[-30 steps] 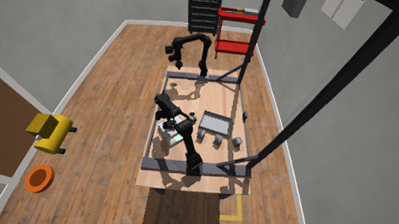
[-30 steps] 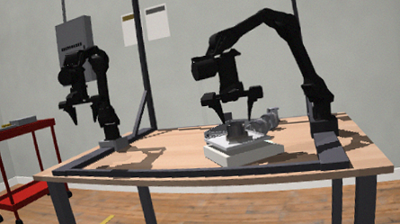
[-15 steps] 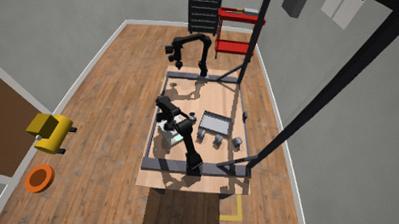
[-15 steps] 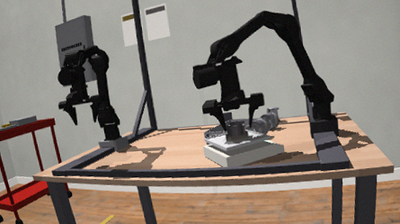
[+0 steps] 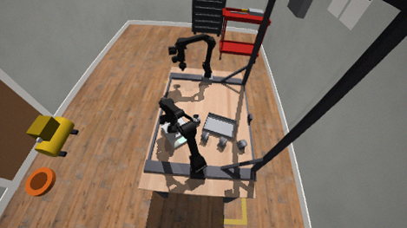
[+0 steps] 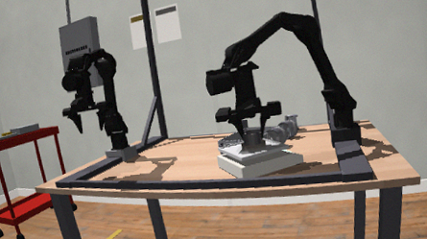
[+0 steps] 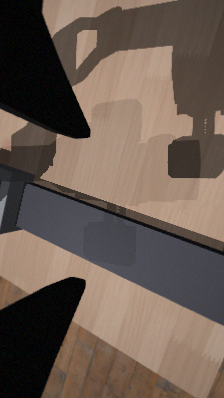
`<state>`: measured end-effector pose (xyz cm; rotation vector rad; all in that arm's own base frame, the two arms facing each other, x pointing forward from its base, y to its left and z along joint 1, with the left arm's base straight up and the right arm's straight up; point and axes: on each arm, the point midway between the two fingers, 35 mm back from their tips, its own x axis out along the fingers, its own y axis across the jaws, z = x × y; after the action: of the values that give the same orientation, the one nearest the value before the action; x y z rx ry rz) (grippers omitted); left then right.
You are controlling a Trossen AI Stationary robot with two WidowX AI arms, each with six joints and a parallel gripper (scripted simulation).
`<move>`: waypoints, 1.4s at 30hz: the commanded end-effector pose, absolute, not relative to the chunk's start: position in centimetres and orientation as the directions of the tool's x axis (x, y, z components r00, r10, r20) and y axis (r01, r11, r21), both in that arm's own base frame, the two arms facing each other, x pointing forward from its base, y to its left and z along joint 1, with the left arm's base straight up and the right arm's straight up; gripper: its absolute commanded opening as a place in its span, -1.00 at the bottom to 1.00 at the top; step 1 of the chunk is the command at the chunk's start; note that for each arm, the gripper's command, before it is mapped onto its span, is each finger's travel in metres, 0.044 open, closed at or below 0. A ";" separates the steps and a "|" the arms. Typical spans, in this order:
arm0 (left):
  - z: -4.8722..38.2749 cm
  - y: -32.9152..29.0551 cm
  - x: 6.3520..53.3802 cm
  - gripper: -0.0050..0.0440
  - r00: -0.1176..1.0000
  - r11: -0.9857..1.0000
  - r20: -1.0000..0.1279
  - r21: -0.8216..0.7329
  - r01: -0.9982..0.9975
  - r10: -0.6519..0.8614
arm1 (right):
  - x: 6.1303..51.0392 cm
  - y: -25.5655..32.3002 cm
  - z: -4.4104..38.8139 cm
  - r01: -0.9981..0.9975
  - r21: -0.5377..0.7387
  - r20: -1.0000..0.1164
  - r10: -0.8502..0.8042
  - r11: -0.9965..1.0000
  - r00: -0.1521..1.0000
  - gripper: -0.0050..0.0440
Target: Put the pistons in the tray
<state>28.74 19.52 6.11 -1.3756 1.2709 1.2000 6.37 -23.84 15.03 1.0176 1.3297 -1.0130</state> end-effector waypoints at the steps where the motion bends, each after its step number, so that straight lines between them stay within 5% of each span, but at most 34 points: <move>1: 6.9 19.7 29.1 -0.15 0.030 -0.081 -0.992 -0.021 -0.996 -0.121 | 6.5 -24.3 15.9 0.966 0.000 -1.000 -0.023 0.258 0.006 0.84; 42: 11.5 19.7 29.2 -0.15 0.049 -0.081 -0.993 -0.041 -0.996 -0.108 | 6.5 -24.3 15.9 0.966 0.000 -1.000 -0.023 0.258 0.006 0.84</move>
<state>28.48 19.35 8.48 -1.3753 1.2983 1.2117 6.37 -23.84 15.03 1.0176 1.3297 -1.0130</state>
